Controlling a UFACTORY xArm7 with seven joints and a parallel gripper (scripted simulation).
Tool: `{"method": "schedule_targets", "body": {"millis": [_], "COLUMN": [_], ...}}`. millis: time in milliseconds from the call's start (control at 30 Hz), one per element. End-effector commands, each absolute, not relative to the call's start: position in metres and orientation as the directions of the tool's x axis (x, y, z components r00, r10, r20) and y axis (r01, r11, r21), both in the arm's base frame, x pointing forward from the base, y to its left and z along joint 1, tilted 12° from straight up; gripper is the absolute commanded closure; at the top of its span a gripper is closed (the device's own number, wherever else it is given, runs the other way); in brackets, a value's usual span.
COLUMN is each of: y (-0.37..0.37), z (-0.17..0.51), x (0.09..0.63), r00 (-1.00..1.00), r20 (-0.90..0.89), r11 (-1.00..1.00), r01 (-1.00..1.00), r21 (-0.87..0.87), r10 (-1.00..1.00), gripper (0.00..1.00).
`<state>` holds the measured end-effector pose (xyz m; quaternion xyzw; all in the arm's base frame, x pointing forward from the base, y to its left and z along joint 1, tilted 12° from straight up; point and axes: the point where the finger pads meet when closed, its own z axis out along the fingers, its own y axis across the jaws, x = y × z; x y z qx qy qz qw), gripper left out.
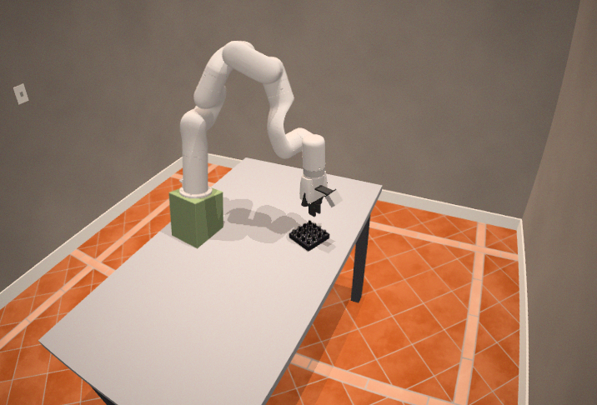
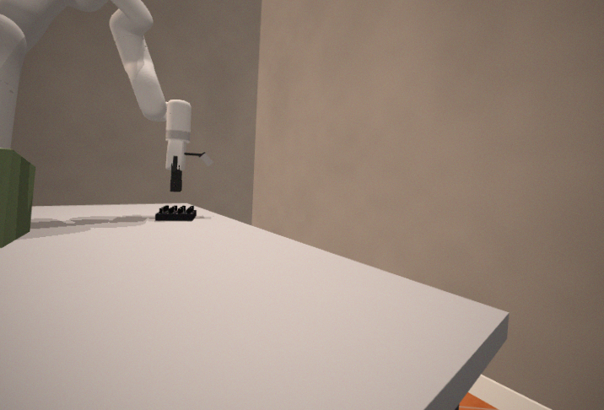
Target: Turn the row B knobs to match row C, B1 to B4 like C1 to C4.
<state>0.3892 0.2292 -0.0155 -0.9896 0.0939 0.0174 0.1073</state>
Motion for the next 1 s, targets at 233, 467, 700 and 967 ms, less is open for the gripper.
{"method": "schedule_targets", "body": {"millis": [233,467,700,967], "y": [0.2294,0.2295,0.2301,0.2312], "z": [-0.0141,-0.0146,-0.0175,-0.0226], "x": [0.3908,0.3908,0.3907,0.3906], "r00": [0.982,0.982,0.982,0.982], "r20": [-0.051,-0.051,-0.051,-0.051], "r11": [-0.959,-0.959,-0.959,-0.959], "r01": [-0.190,-0.190,-0.190,-0.190], "r21": [-0.211,-0.211,-0.211,-0.211], "r10": [-0.183,-0.183,-0.183,-0.183], "gripper": [0.81,0.81,0.81,0.81]}}
